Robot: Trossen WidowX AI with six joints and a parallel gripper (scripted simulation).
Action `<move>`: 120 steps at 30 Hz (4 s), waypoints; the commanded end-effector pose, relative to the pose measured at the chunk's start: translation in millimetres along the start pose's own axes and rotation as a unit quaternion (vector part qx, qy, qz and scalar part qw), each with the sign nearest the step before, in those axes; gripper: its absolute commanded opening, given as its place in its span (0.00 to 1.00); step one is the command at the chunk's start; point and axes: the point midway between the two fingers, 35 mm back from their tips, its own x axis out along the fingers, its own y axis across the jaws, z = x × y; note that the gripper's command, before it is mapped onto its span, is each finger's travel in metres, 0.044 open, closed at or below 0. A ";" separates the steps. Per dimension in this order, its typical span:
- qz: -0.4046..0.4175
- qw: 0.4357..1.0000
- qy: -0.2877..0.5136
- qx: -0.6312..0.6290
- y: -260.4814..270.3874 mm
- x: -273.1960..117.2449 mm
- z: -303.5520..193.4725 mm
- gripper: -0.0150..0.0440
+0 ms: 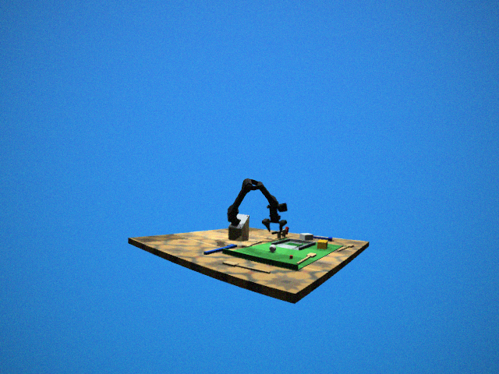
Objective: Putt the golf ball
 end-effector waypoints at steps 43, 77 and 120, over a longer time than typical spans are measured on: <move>0.004 1.000 0.003 -0.001 2.6 31.6 -10.3 0.25; -0.017 0.991 0.007 0.129 -26.0 -89.9 -41.4 0.25; -0.086 0.739 0.076 0.664 19.7 -175.3 -312.7 0.25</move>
